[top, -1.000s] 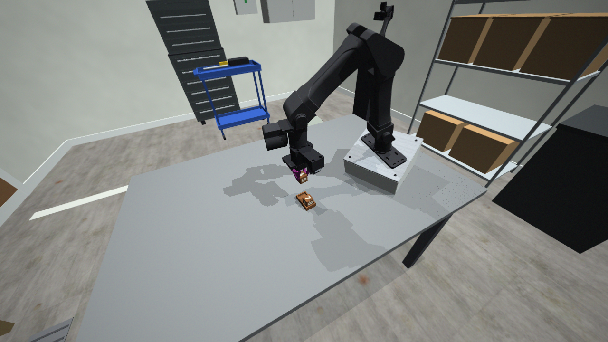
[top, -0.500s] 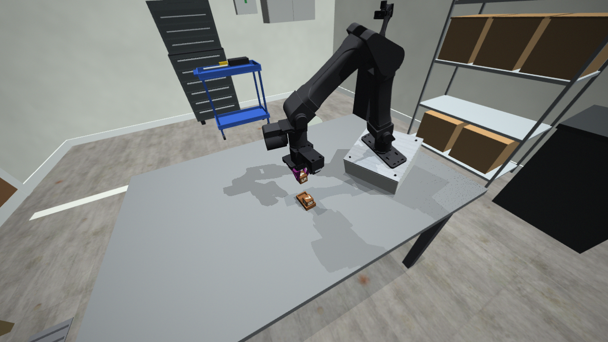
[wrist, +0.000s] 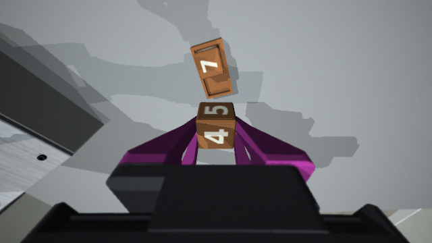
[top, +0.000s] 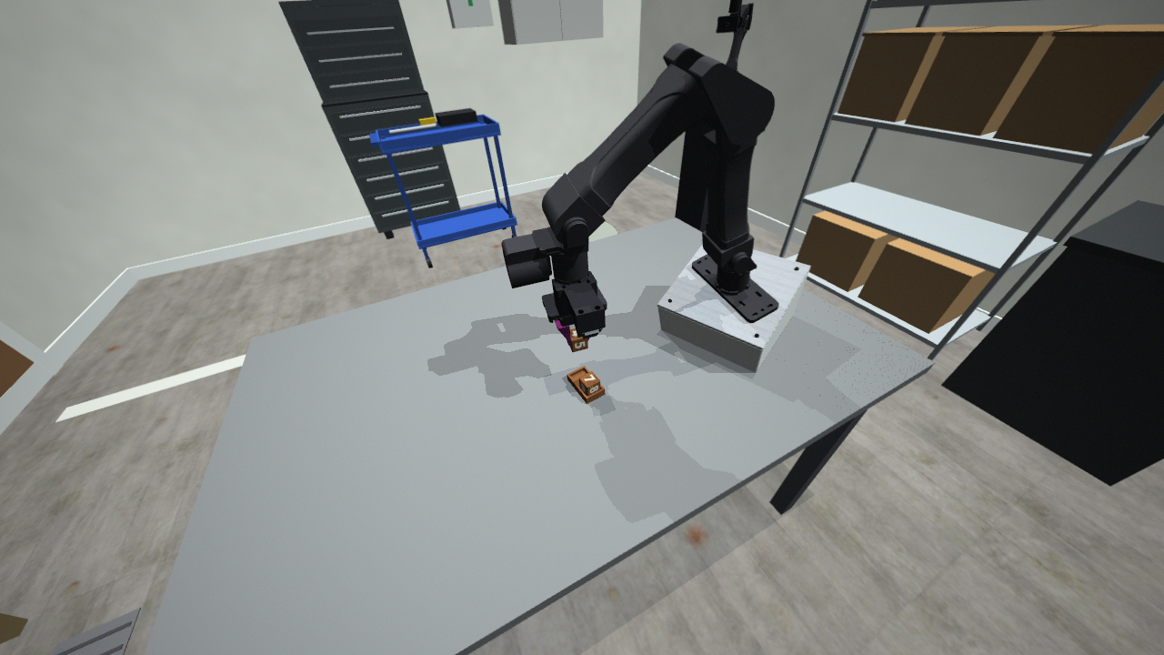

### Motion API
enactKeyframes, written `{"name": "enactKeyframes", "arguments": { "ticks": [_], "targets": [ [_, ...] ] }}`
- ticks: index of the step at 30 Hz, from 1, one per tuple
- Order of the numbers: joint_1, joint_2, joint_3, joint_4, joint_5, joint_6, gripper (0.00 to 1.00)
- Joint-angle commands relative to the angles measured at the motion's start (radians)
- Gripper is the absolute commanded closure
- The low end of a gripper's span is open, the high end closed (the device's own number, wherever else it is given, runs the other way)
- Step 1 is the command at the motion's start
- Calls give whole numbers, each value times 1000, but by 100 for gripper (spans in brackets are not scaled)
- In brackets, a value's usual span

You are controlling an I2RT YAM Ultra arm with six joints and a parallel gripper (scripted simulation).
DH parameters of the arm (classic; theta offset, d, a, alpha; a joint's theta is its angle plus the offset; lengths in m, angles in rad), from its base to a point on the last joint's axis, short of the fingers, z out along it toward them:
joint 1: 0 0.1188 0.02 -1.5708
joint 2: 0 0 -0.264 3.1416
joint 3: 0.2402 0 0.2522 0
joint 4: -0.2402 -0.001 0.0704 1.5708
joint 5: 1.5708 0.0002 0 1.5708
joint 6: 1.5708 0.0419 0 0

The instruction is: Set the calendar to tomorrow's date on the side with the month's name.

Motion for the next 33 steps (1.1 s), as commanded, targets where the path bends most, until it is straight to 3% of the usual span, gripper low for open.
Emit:
{"name": "enactKeyframes", "arguments": {
  "ticks": [1, 8, 11, 13, 25, 28, 33],
  "targets": [
    [-4, -16, 7, -1, -6, 173, 73],
    [-5, -16, 7, -1, -6, 430, 73],
    [-5, -16, 7, -1, -6, 441, 73],
    [-5, -16, 7, -1, -6, 576, 73],
    [-5, -16, 7, -1, -6, 1000, 73],
    [-5, -16, 7, -1, -6, 1013, 73],
    [-6, -16, 7, -2, -6, 1253, 73]
  ]
}}
